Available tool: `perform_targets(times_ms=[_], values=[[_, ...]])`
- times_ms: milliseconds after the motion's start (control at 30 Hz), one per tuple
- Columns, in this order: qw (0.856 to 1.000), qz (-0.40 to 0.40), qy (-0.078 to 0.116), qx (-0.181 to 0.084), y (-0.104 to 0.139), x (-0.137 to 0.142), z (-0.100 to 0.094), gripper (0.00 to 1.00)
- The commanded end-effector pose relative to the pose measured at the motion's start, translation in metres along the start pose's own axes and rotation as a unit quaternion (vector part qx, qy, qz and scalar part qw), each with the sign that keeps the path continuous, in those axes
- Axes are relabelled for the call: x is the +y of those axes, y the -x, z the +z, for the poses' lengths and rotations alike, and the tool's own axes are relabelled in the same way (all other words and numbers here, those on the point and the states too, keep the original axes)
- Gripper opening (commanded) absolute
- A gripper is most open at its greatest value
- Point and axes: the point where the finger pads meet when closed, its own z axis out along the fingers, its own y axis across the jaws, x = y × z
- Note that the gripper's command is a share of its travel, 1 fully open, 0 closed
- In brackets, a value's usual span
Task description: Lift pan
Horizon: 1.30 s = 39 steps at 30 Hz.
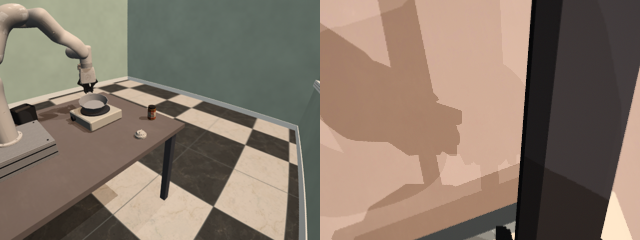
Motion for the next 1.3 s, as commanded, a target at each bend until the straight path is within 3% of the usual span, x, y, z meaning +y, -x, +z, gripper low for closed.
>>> perform_targets(times_ms=[0, 1267], values=[[1.000, 0.000, 0.002, 0.002, -0.001, 0.001, -0.008, 0.00], [1.000, 0.000, 0.002, 0.002, -0.001, 0.000, -0.069, 0.00]])
